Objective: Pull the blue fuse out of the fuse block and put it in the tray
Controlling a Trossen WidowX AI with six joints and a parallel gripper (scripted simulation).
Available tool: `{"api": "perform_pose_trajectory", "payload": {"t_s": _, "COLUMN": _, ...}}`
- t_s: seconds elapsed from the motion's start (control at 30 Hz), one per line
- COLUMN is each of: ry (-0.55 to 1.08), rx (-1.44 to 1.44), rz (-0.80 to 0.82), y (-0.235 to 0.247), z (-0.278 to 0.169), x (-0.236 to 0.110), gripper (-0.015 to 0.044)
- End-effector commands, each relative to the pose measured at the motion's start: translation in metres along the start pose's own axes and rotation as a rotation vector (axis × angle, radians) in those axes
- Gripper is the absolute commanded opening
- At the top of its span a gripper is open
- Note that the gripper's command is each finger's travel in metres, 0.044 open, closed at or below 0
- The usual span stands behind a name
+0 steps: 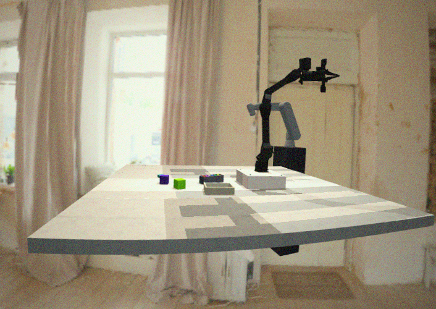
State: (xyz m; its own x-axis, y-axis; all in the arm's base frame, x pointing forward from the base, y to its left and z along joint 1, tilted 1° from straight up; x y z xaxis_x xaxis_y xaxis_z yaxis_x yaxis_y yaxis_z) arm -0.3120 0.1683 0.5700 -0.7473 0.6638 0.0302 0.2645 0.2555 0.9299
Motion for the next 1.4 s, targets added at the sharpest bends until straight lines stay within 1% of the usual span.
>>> {"api": "perform_pose_trajectory", "payload": {"t_s": 0.0, "ry": -0.003, "rx": -0.002, "rz": 0.000, "y": 0.000, "z": 0.001, "x": 0.000, "gripper": 0.0026}}
{"api": "perform_pose_trajectory", "payload": {"t_s": 0.07, "ry": -0.029, "rx": -0.016, "rz": -0.001, "y": -0.001, "z": 0.010, "x": 0.004, "gripper": 0.0073}}
{"api": "perform_pose_trajectory", "payload": {"t_s": 0.17, "ry": -0.115, "rx": -0.062, "rz": -0.008, "y": -0.003, "z": 0.041, "x": 0.015, "gripper": 0.0073}}
{"api": "perform_pose_trajectory", "payload": {"t_s": 0.3, "ry": -0.270, "rx": -0.135, "rz": -0.029, "y": -0.005, "z": 0.099, "x": 0.027, "gripper": 0.0073}}
{"api": "perform_pose_trajectory", "payload": {"t_s": 0.37, "ry": -0.282, "rx": -0.102, "rz": -0.024, "y": -0.006, "z": 0.111, "x": 0.027, "gripper": 0.0073}}
{"api": "perform_pose_trajectory", "payload": {"t_s": 0.47, "ry": -0.385, "rx": -0.116, "rz": -0.048, "y": -0.011, "z": 0.155, "x": 0.031, "gripper": 0.0073}}
{"api": "perform_pose_trajectory", "payload": {"t_s": 0.63, "ry": -0.586, "rx": -0.151, "rz": -0.111, "y": -0.018, "z": 0.239, "x": 0.025, "gripper": 0.0073}}
{"api": "perform_pose_trajectory", "payload": {"t_s": 0.8, "ry": -0.701, "rx": -0.164, "rz": -0.181, "y": -0.030, "z": 0.288, "x": 0.009, "gripper": 0.0073}}
{"api": "perform_pose_trajectory", "payload": {"t_s": 0.9, "ry": -0.804, "rx": -0.160, "rz": -0.221, "y": -0.034, "z": 0.331, "x": -0.008, "gripper": 0.0073}}
{"api": "perform_pose_trajectory", "payload": {"t_s": 1.0, "ry": -0.913, "rx": -0.151, "rz": -0.260, "y": -0.039, "z": 0.375, "x": -0.032, "gripper": 0.0073}}
{"api": "perform_pose_trajectory", "payload": {"t_s": 1.17, "ry": -1.106, "rx": -0.130, "rz": -0.317, "y": -0.045, "z": 0.440, "x": -0.088, "gripper": 0.0073}}
{"api": "perform_pose_trajectory", "payload": {"t_s": 1.37, "ry": -1.298, "rx": -0.035, "rz": -0.394, "y": -0.064, "z": 0.502, "x": -0.164, "gripper": 0.0073}}
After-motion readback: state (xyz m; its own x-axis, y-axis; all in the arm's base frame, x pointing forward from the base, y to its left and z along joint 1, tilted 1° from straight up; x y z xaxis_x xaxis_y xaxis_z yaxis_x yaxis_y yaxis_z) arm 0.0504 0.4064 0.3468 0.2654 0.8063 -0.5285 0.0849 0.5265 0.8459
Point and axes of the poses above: the point midway between the two fingers, 35 mm back from their tips, its own x axis out along the fingers, its own y axis across the jaws, z = x × y, the point moved 1 cm from there along -x, back along the fingers, and after that the axes turned 10 degrees about x, right-handed, at the moved point
